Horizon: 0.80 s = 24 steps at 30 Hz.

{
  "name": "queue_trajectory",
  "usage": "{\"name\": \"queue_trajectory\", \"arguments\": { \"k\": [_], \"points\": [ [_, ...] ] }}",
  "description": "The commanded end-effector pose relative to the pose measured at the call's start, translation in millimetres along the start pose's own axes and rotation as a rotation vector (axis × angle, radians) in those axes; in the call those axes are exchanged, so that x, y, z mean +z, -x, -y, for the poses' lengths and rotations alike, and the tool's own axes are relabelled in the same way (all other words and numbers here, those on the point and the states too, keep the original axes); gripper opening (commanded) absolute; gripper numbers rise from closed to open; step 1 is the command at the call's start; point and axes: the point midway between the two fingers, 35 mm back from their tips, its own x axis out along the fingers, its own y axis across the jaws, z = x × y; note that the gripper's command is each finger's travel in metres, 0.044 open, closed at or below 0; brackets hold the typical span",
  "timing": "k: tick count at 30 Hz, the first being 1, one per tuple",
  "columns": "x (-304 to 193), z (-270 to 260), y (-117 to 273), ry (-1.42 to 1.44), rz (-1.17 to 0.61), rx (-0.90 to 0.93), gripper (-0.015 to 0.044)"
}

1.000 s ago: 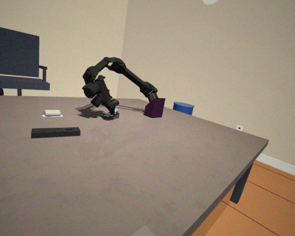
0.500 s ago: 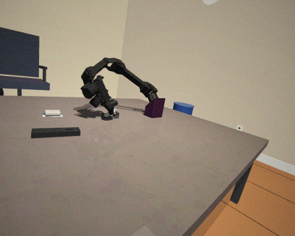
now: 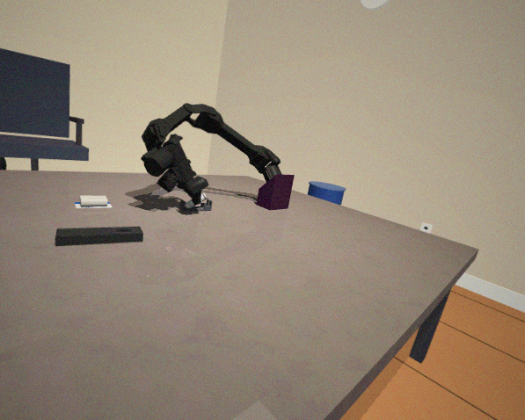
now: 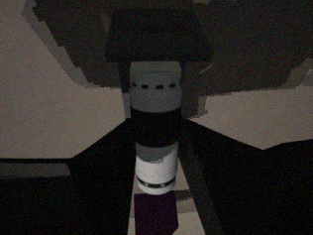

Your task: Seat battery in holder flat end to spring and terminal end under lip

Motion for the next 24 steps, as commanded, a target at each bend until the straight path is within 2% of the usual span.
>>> {"name": "queue_trajectory", "arguments": {
  "k": [1,24],
  "points": [
    [5.0,-0.5,2.7,-0.009,0.011,0.005,0.0077],
    [9.3,-2.2,2.4,-0.004,0.064,0.012,0.0077]
  ]
}}
